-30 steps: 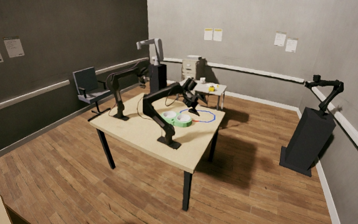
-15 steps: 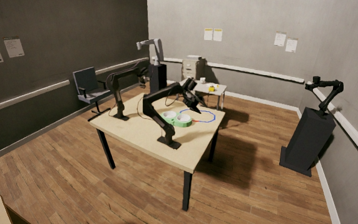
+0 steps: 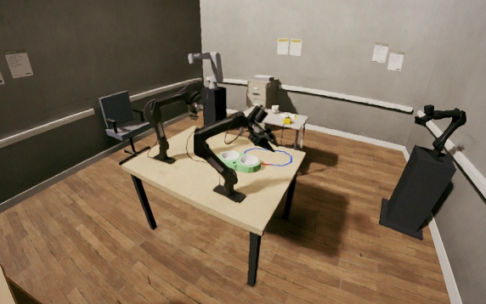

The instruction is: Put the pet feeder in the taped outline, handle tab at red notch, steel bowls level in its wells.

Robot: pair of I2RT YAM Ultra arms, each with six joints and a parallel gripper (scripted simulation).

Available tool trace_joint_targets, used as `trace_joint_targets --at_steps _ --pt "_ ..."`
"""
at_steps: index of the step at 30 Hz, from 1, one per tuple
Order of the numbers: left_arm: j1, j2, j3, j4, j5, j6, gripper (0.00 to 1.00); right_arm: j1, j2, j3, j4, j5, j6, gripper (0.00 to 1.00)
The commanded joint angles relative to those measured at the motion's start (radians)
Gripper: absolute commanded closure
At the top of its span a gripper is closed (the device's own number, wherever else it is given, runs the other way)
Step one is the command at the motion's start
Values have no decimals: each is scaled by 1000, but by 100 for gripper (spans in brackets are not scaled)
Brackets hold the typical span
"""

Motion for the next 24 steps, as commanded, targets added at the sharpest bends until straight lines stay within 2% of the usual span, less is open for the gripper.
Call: trace_joint_targets --at_steps 1,5,13,16,18,24 --pt "19 -35 -7 40 16 -22 0 29 35 -16 -21 -38 9 70" --pt "41 -51 -31 113 52 -63 0 91 56 -24 -31 -104 15 70" --pt "115 -124 -109 306 143 -165 0 297 140 -52 -59 -264 40 70" --pt "123 -137 -130 342 155 -177 0 329 155 -28 -57 -277 47 70" --pt "142 -153 -151 386 170 -195 0 375 179 -77 -70 -321 48 70" --pt "201 -213 -216 523 233 -264 0 535 249 -90 -90 -433 67 70"
